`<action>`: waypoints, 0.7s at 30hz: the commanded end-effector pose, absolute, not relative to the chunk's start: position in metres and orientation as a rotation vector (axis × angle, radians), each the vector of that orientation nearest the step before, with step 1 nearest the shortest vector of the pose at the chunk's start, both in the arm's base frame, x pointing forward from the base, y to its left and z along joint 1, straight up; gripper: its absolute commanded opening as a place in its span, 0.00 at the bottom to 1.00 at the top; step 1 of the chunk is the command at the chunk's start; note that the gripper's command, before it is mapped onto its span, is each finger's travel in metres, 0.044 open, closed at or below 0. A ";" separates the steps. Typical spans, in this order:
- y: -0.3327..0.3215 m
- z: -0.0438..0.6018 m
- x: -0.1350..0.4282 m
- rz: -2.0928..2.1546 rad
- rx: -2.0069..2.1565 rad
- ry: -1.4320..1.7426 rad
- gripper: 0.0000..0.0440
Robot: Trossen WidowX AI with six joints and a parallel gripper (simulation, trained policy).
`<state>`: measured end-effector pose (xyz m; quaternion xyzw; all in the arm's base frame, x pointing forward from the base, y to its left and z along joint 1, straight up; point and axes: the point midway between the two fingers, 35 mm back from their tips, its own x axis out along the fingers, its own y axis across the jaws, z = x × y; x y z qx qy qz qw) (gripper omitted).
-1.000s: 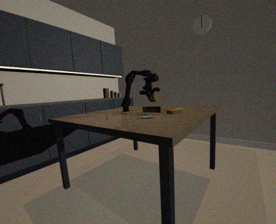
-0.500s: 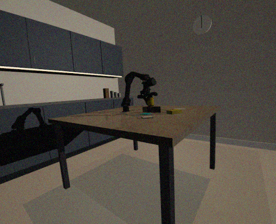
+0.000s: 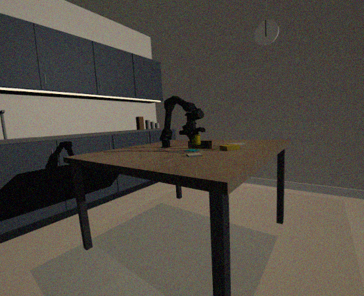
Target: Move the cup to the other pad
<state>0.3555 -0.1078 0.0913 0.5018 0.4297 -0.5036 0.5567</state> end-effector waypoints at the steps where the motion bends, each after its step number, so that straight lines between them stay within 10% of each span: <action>1: -0.107 0.085 0.350 -1.201 1.196 1.019 0.03; 21: -0.120 0.083 0.335 -1.243 1.267 0.968 0.38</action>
